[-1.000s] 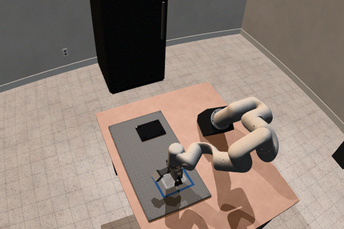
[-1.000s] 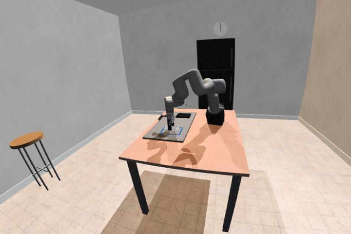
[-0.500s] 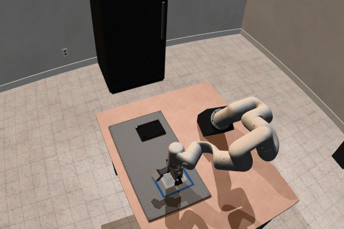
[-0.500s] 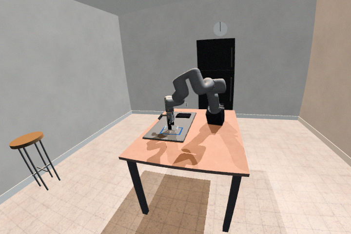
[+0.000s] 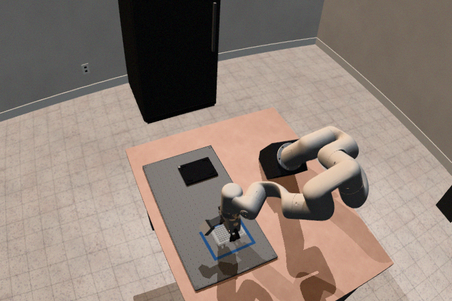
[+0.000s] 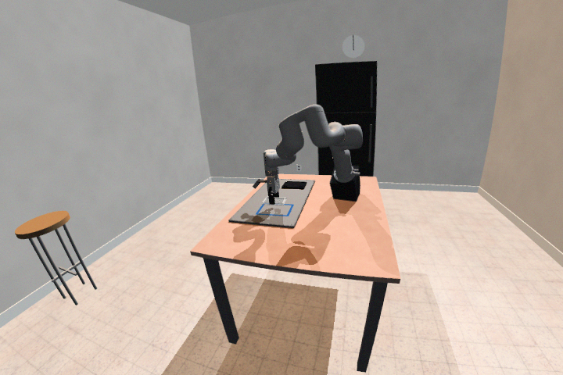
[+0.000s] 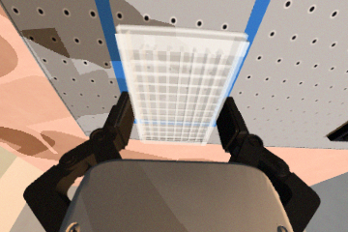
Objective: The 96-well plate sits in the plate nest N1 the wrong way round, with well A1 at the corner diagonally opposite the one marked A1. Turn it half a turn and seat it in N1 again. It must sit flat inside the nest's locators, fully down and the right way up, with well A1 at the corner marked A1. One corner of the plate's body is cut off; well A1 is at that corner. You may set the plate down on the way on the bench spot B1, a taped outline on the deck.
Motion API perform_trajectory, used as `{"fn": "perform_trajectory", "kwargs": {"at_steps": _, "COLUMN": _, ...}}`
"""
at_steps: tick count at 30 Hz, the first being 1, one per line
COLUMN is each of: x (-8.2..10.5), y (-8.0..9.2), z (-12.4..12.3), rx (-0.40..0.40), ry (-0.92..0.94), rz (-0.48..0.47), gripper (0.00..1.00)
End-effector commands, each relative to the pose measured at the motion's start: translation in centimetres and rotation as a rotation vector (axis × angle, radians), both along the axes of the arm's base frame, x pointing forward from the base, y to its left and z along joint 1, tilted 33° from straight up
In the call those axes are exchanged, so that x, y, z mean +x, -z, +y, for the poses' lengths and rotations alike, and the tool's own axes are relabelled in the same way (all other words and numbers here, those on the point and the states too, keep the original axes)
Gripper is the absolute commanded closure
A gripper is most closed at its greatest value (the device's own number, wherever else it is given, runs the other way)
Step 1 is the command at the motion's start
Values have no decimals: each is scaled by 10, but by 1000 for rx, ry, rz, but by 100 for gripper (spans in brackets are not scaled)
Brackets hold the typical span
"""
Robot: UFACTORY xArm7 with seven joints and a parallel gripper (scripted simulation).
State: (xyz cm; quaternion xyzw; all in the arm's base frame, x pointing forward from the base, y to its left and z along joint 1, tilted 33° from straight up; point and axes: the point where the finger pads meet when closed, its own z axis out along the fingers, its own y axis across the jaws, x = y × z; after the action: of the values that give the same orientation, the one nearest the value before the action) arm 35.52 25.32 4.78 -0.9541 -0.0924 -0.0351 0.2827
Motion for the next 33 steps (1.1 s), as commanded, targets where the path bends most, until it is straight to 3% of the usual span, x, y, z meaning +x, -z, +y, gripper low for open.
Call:
{"fn": "perform_trajectory", "kwargs": {"at_steps": 1, "x": 1, "y": -7, "z": -4, "rx": 0, "ry": 2, "rz": -2, "gripper": 100}}
{"fn": "perform_trajectory", "kwargs": {"at_steps": 19, "x": 0, "y": -29, "z": -19, "rx": 0, "ry": 2, "rz": -2, "gripper": 100}}
{"fn": "perform_trajectory", "kwargs": {"at_steps": 33, "x": 0, "y": -29, "z": -19, "rx": 0, "ry": 2, "rz": -2, "gripper": 100}}
